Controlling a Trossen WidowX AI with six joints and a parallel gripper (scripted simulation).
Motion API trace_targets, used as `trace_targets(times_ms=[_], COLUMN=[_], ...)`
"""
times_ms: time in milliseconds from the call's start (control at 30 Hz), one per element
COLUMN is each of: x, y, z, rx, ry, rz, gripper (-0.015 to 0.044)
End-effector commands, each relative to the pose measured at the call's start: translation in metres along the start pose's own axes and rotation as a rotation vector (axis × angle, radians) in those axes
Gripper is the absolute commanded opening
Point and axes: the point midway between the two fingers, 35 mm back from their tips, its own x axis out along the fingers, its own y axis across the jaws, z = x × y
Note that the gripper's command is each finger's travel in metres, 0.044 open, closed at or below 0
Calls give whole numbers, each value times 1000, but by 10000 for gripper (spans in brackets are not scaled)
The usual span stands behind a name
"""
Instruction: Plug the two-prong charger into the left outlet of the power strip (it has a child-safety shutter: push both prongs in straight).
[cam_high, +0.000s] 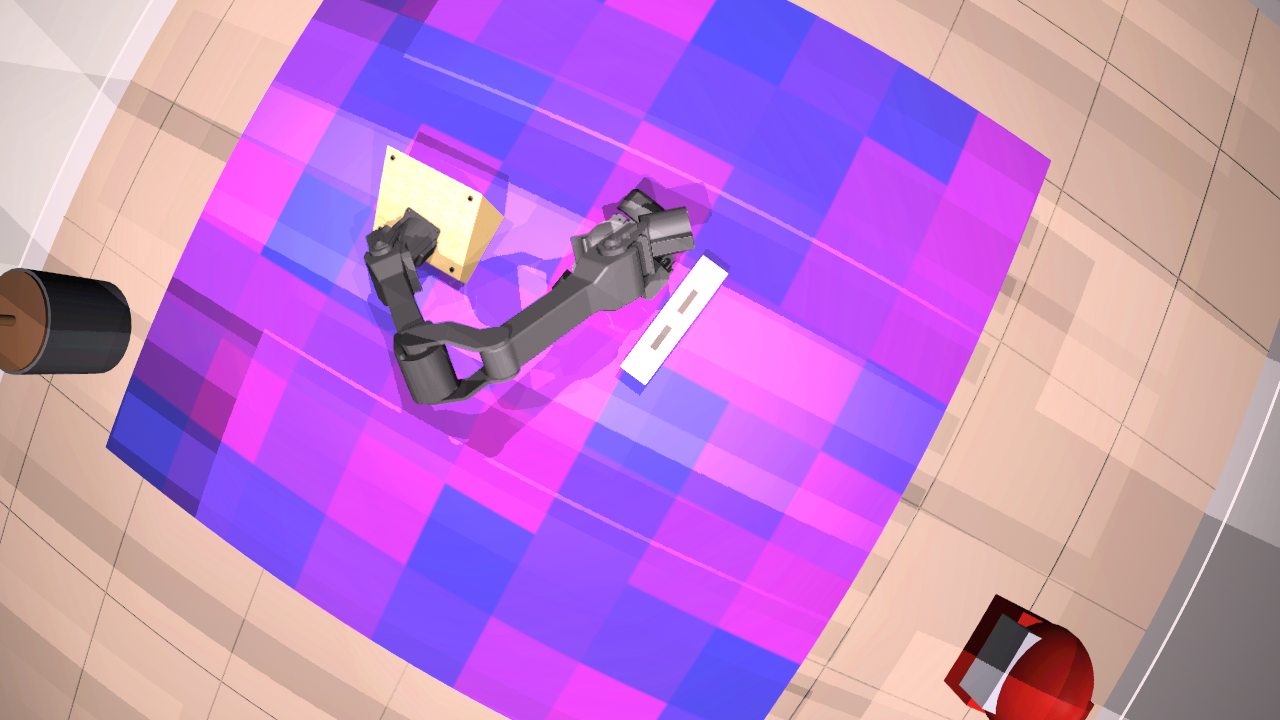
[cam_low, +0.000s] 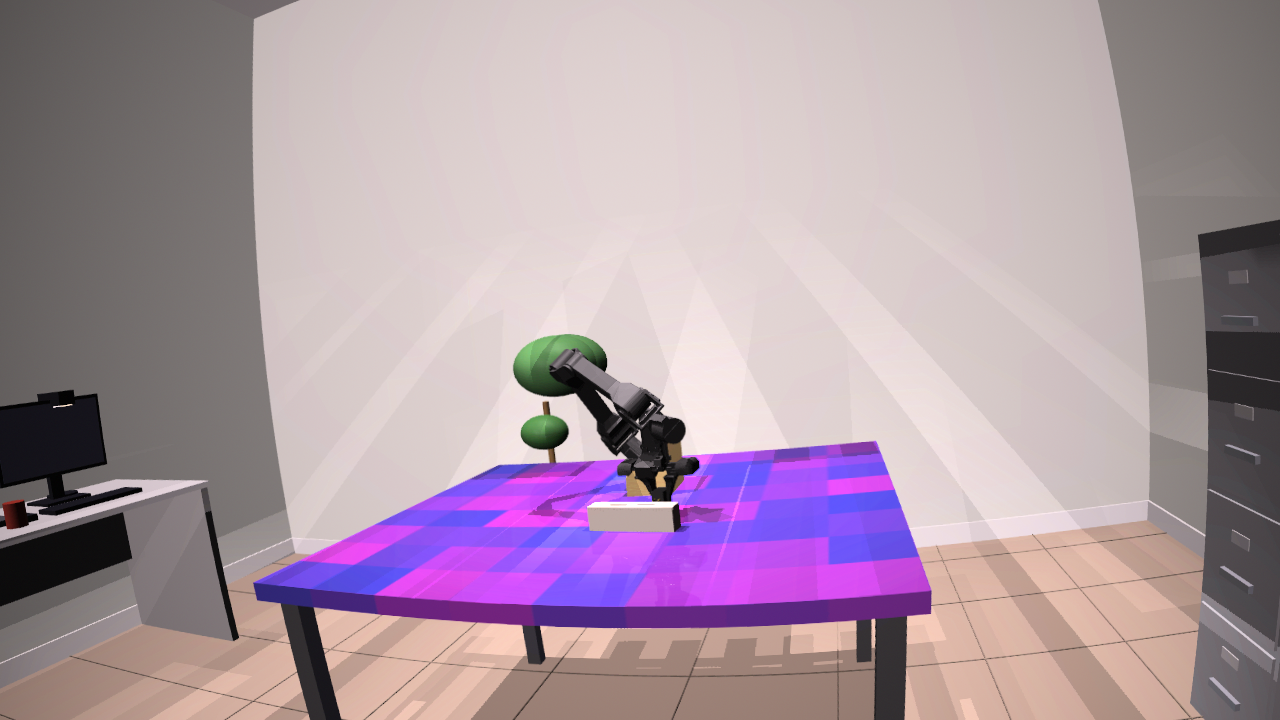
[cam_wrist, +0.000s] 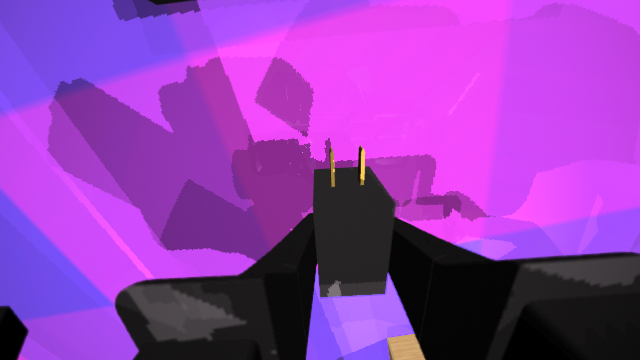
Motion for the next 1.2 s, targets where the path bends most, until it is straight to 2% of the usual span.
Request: trace_targets(times_ms=[0,1167], x=[3,4], y=[6,13], z=[5,41], rx=[-14,-26], ry=[-7,-8], rz=[0,0], gripper=[0,0])
